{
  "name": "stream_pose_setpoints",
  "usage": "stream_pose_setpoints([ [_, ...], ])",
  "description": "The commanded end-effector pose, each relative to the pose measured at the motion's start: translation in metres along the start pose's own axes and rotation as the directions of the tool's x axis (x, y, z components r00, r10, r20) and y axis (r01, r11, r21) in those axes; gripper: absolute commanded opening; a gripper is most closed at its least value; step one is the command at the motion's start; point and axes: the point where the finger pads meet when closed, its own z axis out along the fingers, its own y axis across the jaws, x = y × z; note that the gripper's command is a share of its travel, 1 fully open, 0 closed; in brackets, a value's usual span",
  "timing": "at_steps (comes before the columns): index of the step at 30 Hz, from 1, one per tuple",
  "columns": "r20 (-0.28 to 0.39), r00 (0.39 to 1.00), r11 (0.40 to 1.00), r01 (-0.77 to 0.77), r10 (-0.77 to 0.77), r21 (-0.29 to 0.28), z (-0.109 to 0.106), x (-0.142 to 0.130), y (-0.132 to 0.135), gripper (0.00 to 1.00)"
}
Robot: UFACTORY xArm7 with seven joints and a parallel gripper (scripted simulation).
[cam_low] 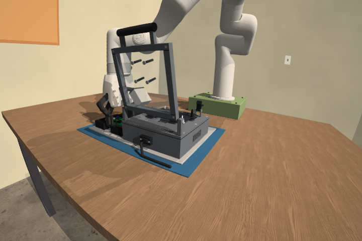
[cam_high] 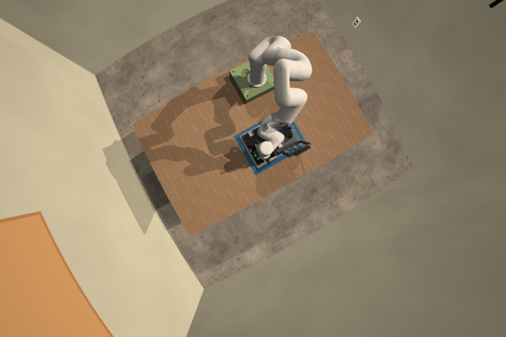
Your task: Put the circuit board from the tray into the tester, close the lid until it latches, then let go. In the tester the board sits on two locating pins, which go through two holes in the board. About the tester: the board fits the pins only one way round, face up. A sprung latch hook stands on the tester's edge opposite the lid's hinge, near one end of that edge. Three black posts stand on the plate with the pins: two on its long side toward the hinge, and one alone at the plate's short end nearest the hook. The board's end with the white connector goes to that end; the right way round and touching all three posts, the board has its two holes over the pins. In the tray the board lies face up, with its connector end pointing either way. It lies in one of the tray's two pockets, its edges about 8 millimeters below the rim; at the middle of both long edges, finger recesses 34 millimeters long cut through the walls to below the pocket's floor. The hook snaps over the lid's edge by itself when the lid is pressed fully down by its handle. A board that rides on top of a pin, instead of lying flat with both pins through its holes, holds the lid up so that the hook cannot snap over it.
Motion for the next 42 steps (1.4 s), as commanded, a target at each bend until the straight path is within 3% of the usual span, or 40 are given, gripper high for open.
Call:
stream_pose_setpoints([
  [1,0.002,1.000,1.000,0.000,0.000,-0.004,-0.0005,-0.0009,0.0014,1.00],
  [16,0.002,1.000,1.000,0.000,0.000,-0.004,-0.0004,-0.0009,0.0014,1.00],
  [17,0.002,1.000,1.000,0.000,0.000,-0.004,-0.0004,-0.0009,0.0014,0.95],
  [42,0.002,1.000,1.000,0.000,0.000,-0.004,-0.0004,-0.0009,0.0014,0.89],
])
